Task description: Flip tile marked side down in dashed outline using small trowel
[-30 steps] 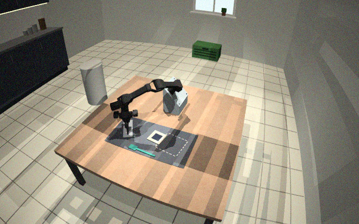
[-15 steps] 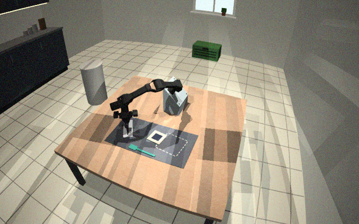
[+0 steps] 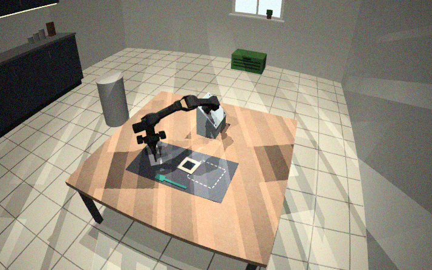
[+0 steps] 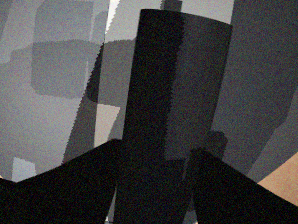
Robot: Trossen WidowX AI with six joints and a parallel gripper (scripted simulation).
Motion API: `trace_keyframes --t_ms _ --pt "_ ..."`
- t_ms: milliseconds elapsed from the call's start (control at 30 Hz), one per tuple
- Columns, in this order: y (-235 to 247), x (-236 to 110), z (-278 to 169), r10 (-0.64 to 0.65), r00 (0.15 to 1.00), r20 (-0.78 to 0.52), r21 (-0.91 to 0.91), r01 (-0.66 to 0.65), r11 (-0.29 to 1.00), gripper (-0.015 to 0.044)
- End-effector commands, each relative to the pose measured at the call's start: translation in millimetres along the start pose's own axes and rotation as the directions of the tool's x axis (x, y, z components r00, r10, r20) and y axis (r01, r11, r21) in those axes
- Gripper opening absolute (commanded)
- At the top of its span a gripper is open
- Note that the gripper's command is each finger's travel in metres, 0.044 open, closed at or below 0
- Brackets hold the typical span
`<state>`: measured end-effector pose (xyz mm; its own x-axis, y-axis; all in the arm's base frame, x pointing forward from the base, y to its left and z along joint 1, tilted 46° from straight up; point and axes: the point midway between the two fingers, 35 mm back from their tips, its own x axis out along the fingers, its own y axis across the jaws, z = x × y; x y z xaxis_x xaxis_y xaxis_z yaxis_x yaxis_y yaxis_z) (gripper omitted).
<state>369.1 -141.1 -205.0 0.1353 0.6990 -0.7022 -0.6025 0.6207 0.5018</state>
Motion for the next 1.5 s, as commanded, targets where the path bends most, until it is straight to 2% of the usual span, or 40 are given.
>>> trace_keyframes --t_ms 0,367,667,833,867,1467 --pt "0.7 1.3 0.0 0.002 1.0 0.0 -0.147 -0.002 0.989 0.013" --pt "0.7 1.3 0.0 0.002 1.0 0.0 -0.44 -0.002 0.898 0.013" --pt "0.7 1.3 0.0 0.002 1.0 0.0 -0.444 -0.002 0.896 0.013" --pt "0.7 1.3 0.0 0.002 1.0 0.0 -0.444 -0.002 0.896 0.0261" --pt "0.7 1.3 0.0 0.002 1.0 0.0 -0.444 -0.002 0.896 0.027" --pt "0.7 1.3 0.0 0.002 1.0 0.0 -0.444 -0.002 0.896 0.027"
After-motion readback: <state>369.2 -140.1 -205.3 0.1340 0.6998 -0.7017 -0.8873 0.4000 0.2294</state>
